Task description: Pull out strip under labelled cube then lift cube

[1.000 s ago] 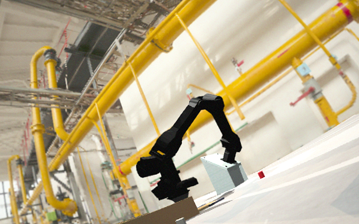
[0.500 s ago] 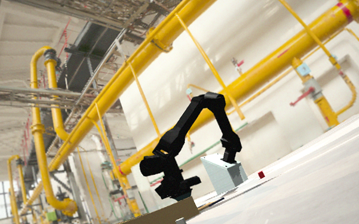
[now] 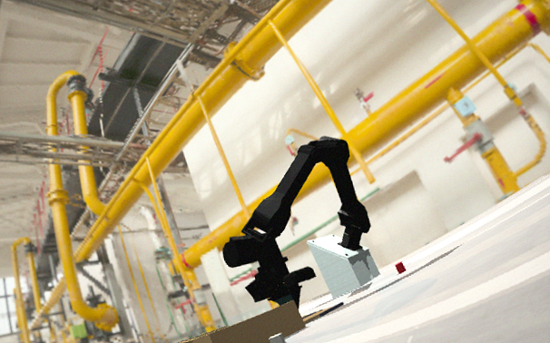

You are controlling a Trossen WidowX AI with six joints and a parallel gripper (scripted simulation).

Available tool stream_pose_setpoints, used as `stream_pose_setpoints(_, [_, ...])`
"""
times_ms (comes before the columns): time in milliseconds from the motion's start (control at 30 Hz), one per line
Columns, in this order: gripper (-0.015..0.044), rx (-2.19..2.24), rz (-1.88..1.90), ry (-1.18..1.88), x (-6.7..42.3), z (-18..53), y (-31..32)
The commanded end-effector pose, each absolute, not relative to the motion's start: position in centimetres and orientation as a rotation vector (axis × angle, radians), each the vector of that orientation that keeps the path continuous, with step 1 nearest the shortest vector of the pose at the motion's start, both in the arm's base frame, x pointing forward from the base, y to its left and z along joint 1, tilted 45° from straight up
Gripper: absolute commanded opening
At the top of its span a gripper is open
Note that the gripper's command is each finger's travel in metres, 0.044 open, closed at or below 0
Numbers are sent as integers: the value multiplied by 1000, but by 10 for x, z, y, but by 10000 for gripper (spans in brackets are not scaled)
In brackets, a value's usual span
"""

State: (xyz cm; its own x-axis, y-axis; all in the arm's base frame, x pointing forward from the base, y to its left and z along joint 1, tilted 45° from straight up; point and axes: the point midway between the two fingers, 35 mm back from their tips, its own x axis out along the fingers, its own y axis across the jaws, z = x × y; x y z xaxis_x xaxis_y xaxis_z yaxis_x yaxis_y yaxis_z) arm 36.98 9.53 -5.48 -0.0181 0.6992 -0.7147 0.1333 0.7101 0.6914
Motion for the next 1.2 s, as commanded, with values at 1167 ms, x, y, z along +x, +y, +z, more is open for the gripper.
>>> stream_pose_setpoints(1167, [0,710,520,1576,305,-51,106])
